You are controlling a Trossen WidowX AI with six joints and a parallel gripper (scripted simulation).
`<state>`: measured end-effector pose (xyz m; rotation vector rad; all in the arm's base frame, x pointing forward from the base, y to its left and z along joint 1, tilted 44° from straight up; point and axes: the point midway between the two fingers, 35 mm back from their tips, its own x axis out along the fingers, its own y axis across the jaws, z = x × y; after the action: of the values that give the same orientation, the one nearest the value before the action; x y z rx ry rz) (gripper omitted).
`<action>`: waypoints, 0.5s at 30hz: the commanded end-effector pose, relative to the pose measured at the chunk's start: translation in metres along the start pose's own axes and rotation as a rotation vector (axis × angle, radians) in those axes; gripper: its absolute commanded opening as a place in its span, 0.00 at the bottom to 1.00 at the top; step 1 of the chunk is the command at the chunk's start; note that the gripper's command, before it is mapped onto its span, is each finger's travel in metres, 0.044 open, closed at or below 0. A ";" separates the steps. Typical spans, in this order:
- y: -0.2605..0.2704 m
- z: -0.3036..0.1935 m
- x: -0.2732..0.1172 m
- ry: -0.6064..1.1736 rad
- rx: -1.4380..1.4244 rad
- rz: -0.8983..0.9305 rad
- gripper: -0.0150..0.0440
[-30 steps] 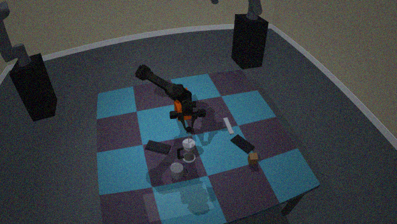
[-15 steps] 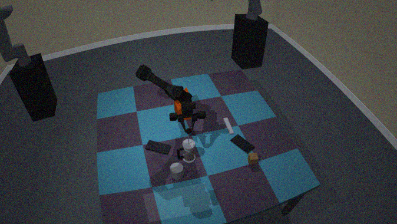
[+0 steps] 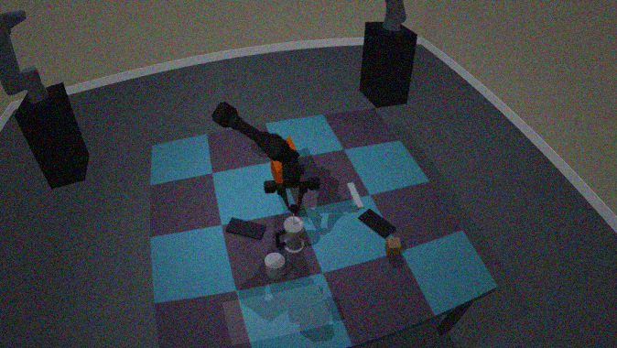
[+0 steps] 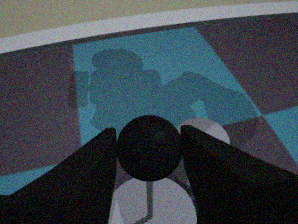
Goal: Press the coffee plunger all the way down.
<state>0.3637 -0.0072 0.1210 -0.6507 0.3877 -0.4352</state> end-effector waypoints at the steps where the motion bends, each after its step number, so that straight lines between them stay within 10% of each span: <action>1: 0.002 -0.025 0.006 0.054 -0.034 0.001 0.45; 15: 0.000 -0.043 0.021 0.052 -0.035 0.000 0.45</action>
<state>0.3692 -0.0229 0.1060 -0.6480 0.3723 -0.4288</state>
